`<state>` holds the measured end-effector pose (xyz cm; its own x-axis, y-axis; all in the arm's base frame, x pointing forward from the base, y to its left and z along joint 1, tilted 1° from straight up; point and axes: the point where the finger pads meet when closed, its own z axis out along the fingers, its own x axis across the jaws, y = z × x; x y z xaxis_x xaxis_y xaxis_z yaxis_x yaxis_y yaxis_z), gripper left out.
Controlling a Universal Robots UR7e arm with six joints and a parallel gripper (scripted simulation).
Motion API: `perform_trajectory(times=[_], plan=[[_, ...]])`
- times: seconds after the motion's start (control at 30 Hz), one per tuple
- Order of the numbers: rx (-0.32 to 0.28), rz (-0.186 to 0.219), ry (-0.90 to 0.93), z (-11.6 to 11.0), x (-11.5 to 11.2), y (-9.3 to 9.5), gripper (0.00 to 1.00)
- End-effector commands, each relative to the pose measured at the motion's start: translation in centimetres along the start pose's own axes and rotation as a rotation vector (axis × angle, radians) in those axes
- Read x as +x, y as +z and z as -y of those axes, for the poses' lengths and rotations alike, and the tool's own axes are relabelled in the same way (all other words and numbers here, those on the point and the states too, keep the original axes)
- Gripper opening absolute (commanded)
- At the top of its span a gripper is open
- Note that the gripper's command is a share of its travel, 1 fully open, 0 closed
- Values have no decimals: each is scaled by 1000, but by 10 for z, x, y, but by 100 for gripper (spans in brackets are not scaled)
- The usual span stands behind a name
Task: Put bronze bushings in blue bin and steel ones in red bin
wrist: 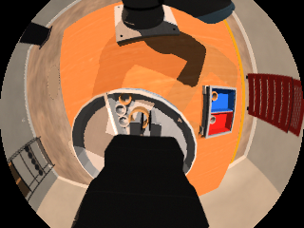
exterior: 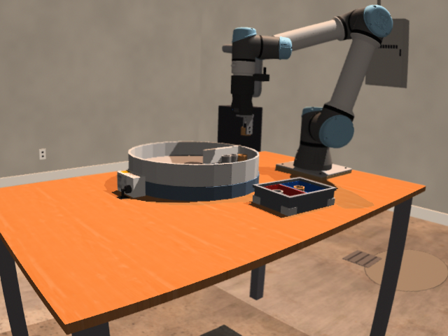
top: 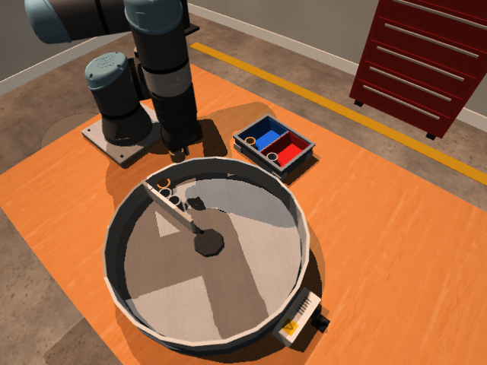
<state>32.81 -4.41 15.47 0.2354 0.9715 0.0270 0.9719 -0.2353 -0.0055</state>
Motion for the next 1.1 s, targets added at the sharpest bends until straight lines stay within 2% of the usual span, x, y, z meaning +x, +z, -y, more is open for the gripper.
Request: perform_trajectory(times=[0.0, 0.07, 0.17, 0.27, 0.47, 0.6, 0.63, 0.67, 0.77, 0.9, 1.0, 1.03, 1.07], plan=[[0, 7, 125, 4, 29, 0, 0], [0, 7, 125, 4, 29, 0, 0], [0, 7, 265, 9, 62, 0, 0], [-1, 7, 356, 12, 84, 0, 0], [-1, 7, 358, 12, 84, 0, 0], [-1, 7, 539, 19, 127, 0, 0], [-1, 7, 544, 19, 128, 0, 0], [-1, 7, 590, 21, 139, 0, 0], [-1, 7, 590, 21, 139, 0, 0], [-2, 6, 760, 27, 179, 0, 0], [-2, 7, 777, 28, 183, 0, 0], [-2, 7, 823, 29, 194, 1, 0], [-2, 7, 823, 29, 194, 1, 0]])
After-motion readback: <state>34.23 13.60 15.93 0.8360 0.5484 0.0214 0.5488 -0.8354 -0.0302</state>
